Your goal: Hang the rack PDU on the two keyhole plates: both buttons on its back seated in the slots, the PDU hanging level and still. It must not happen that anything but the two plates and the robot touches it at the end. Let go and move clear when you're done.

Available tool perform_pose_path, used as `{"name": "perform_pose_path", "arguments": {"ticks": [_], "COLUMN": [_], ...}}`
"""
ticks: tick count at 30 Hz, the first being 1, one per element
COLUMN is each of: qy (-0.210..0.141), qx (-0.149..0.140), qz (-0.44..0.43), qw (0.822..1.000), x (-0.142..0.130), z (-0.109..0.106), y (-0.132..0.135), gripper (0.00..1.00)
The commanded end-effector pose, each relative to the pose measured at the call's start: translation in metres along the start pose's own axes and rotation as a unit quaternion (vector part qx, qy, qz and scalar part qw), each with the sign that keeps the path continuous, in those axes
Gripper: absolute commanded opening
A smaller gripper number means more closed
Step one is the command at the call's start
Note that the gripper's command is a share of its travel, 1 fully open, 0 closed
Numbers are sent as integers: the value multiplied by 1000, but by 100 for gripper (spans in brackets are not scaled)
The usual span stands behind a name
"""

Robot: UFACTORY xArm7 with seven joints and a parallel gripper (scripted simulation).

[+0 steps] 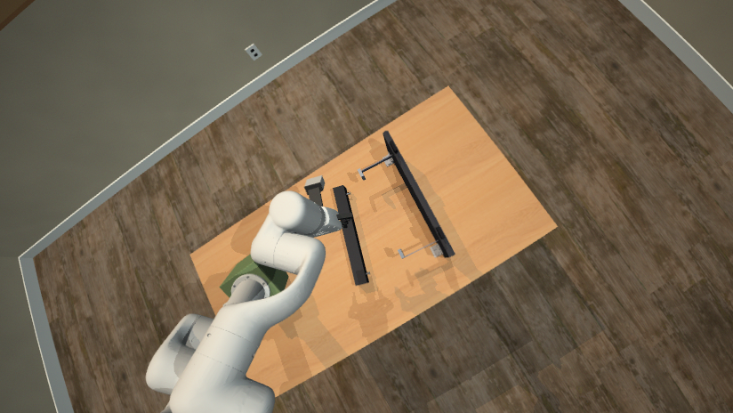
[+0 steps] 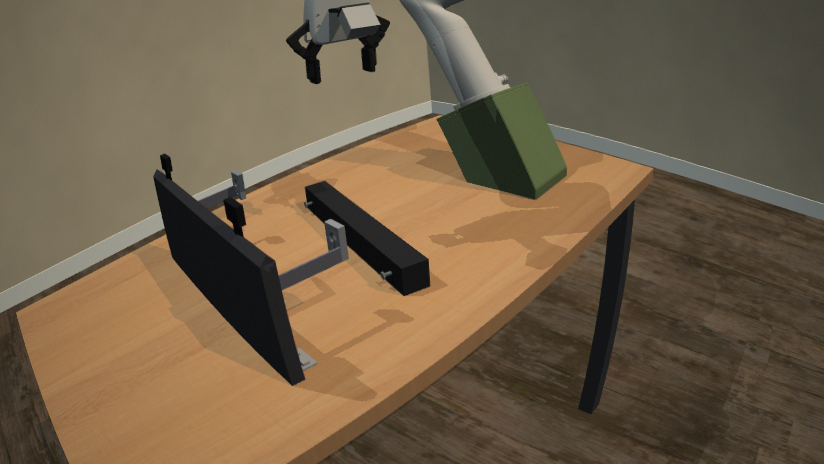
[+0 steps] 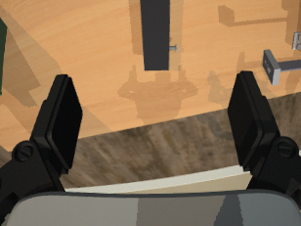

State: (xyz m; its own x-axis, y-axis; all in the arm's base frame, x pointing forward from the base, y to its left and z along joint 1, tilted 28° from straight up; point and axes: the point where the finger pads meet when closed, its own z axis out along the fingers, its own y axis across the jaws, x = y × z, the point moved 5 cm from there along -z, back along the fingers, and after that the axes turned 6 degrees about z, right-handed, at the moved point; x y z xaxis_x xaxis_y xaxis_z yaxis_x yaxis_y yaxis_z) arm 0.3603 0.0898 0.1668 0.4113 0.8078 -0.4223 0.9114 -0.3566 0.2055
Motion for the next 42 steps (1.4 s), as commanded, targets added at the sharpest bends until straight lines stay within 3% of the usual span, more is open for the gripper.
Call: {"name": "perform_pose_path", "arguments": {"ticks": [1,9,34,42], "qy": [1,1,1,1], "qx": [-1,-1,-1,-1], "qz": [0,0,0,0], "qw": [1000,1000,1000,1000], "x": [1,1,2,2], "z": [4,25,152,169], "y": [1,1,2,2], "gripper": [97,97,97,97]}}
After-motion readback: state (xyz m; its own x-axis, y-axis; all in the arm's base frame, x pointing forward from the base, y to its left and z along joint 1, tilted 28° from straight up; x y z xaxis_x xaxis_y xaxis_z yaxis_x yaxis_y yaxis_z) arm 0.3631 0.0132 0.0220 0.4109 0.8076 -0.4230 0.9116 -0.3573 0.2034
